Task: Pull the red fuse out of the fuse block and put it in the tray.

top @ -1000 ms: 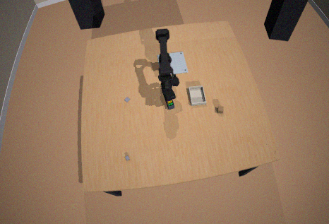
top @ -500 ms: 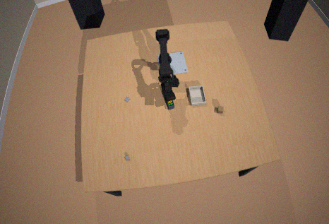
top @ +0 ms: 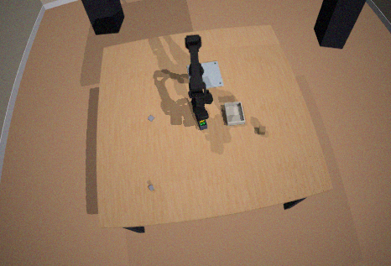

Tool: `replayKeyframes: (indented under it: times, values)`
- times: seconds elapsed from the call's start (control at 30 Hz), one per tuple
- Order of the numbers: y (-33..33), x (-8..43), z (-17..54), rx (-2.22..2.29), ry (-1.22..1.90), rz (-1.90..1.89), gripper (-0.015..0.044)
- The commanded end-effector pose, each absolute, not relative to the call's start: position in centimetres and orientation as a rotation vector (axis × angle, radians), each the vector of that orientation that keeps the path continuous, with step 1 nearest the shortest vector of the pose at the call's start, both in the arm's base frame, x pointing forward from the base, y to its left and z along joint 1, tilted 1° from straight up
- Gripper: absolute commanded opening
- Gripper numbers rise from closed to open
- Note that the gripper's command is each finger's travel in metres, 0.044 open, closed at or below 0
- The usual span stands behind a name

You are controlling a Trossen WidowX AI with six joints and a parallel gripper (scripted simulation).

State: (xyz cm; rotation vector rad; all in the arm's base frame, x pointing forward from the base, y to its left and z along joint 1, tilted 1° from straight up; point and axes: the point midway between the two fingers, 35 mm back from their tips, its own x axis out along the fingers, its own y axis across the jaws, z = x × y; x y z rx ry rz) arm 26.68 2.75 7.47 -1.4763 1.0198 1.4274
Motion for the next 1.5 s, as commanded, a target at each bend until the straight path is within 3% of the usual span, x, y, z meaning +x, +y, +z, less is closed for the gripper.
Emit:
replayKeyframes:
  times: [0.0, 0.3, 0.63, 1.47]
  values:
    - [2.8, 26.6, 6.9, -1.476, 1.017, 1.437, 0.0068]
    - [2.8, 26.6, 6.8, -1.476, 1.017, 1.437, 0.0068]
    - [2.7, 26.6, 6.9, -1.475, 1.022, 1.431, 0.0001]
    - [2.8, 26.6, 7.9, -1.475, 1.021, 1.433, 0.0000]
